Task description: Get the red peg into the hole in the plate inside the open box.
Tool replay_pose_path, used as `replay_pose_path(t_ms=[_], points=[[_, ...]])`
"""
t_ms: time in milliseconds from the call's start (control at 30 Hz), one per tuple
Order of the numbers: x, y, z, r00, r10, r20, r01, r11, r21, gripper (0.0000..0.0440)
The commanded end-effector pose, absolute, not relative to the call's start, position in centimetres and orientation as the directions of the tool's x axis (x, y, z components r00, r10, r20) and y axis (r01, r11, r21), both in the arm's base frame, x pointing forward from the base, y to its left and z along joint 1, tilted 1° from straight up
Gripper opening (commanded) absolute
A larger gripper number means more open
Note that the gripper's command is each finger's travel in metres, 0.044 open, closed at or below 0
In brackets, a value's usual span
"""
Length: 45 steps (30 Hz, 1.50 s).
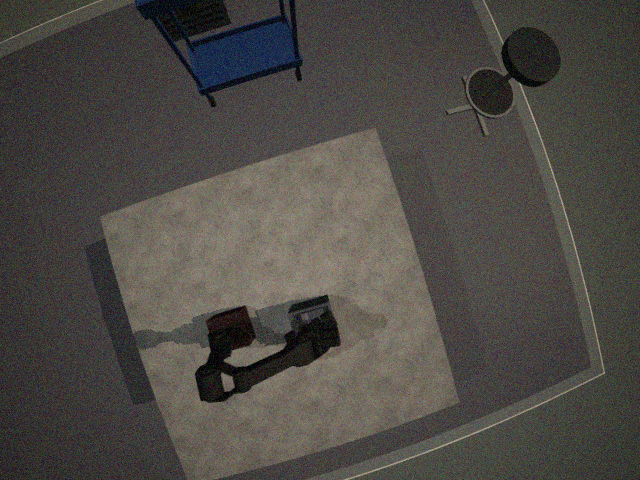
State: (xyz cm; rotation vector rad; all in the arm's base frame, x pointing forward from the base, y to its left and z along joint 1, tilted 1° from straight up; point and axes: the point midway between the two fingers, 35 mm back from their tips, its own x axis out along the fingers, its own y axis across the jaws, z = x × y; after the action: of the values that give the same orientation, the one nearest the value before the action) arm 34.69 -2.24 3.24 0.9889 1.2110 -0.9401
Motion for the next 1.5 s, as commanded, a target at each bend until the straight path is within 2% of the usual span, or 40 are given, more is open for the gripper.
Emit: replay_pose_path(t_ms=[0,133,333,467,567,800,1467], points=[[34.6,-2.3,2.4,0.102,-0.046,-0.994,0.946,0.312,0.082,0.0],[34.8,-2.5,1.7,0.09,-0.05,-0.995,0.943,0.326,0.069,0.0016],[34.8,-2.5,0.8,0.064,-0.042,-0.997,0.939,0.34,0.046,0.0108],[34.9,-2.6,0.8,0.05,-0.023,-0.998,0.939,0.342,0.039,0.0107],[35.3,-2.6,1.2,0.044,0.011,-0.999,0.939,0.341,0.045,0.0132],[35.8,-2.8,1.9,0.037,0.1,-0.994,0.943,0.325,0.068,0.0139],[37.4,-4.2,4.5,0.066,0.244,-0.967,0.951,0.277,0.135,0.0194]])
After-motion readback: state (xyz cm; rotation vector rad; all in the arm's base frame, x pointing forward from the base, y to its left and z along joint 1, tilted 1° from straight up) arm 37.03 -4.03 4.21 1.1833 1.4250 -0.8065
